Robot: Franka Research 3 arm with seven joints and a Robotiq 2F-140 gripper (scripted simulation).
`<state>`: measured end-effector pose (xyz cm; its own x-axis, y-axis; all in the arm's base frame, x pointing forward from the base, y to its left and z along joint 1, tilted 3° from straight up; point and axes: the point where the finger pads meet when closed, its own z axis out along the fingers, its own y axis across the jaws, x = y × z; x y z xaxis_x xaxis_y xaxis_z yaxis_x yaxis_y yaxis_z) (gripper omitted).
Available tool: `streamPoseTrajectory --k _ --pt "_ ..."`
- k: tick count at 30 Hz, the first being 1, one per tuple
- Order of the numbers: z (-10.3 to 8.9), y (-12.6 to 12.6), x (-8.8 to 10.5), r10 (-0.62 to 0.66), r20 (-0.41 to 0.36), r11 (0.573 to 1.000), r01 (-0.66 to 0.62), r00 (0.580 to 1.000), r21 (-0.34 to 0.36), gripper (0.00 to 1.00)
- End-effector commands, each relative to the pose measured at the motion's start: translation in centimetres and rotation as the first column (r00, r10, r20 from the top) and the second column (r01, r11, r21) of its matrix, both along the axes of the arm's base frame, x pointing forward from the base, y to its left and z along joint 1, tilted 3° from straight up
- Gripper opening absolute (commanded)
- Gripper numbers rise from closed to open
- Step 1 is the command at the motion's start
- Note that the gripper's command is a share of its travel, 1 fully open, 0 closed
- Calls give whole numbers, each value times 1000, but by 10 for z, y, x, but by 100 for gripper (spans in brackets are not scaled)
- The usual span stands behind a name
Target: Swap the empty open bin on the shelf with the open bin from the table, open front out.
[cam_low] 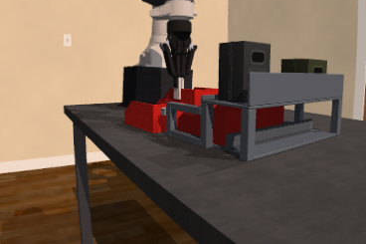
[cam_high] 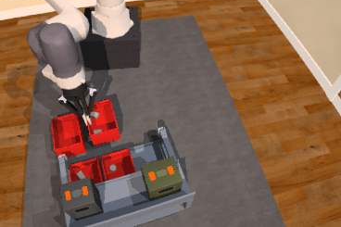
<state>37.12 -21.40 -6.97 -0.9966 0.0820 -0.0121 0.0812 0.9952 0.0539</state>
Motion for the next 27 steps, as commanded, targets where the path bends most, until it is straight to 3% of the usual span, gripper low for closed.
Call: streamPoseTrajectory --k 1,20,27 --pt "2 0 0 6 0 1000 -6 1000 -1 0" --pt "3 1 0 6 0 1000 -6 1000 -1 0" --pt "3 36 0 4 0 1000 -4 1000 -1 0"
